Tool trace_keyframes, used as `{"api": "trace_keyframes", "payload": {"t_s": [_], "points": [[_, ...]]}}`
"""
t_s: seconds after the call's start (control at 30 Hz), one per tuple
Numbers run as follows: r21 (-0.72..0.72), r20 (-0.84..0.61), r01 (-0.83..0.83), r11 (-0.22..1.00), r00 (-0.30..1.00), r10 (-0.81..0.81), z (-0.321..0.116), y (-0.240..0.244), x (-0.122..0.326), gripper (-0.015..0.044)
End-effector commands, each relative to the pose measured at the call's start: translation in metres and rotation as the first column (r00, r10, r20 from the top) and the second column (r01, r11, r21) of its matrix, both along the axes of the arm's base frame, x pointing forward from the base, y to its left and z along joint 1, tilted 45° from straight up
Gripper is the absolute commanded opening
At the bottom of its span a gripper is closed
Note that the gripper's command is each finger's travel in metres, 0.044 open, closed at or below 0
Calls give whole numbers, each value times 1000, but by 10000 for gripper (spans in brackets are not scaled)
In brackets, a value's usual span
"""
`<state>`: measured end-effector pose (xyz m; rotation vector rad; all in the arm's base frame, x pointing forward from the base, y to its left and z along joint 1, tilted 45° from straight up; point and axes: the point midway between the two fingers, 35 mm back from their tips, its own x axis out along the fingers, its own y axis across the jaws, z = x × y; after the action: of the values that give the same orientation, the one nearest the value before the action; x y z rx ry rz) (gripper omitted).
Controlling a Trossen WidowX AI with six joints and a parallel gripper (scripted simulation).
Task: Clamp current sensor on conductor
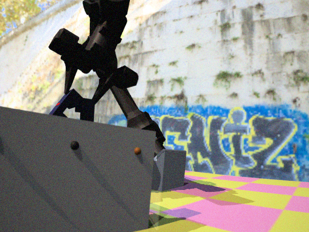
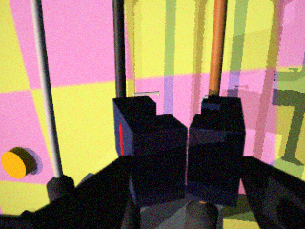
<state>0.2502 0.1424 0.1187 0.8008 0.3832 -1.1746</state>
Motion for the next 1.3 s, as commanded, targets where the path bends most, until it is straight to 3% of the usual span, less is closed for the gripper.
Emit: {"api": "trace_keyframes", "payload": {"t_s": [0.0, 1.27], "points": [[2, 17, -9, 1000, 1000, 9, 8, 0, 24, 0], [-5, 24, -8, 1000, 1000, 8, -20, -37, 61, 0]]}}
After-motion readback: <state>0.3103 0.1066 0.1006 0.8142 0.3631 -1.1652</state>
